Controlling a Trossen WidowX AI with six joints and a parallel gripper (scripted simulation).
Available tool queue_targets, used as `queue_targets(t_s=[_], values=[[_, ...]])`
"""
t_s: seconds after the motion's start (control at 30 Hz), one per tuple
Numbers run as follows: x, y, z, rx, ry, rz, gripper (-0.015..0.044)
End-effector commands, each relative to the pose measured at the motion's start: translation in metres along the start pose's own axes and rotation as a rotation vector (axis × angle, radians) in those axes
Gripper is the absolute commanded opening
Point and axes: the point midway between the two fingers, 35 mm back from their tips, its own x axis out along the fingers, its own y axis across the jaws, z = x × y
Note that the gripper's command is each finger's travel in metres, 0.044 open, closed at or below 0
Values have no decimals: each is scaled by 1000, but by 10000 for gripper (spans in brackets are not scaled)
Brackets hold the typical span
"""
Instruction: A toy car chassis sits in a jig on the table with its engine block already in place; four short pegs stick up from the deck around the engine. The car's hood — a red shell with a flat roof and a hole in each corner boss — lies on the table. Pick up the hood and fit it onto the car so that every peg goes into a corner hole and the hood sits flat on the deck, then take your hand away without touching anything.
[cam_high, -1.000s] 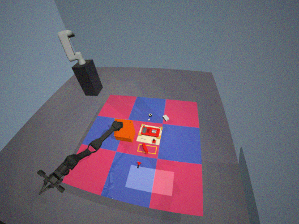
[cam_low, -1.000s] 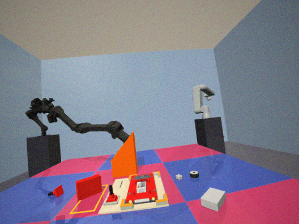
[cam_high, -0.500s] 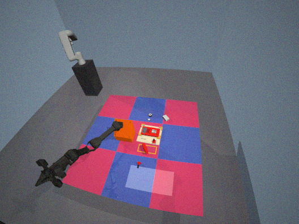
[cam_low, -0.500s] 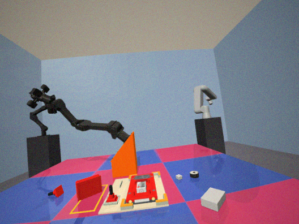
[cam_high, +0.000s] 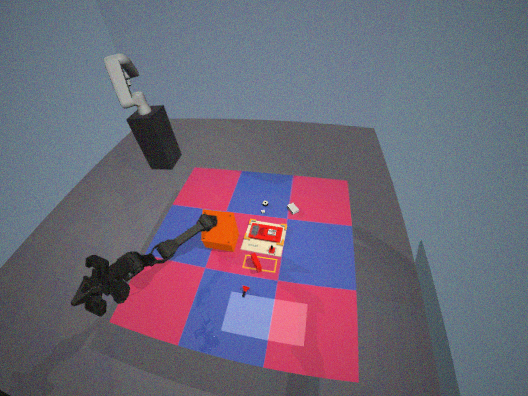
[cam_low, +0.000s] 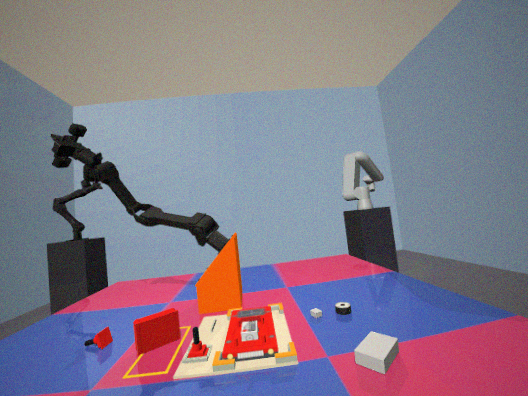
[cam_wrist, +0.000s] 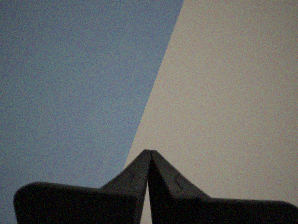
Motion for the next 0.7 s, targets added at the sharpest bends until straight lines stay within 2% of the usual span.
queue_targets(t_s=[0.0,0.33,0.67], values=[[-1,-41,28,-168,-68,-85,0],[-16,-118,94,-588,-177,-286,0],[-48,-178,175,-1071,-263,-556,0]])
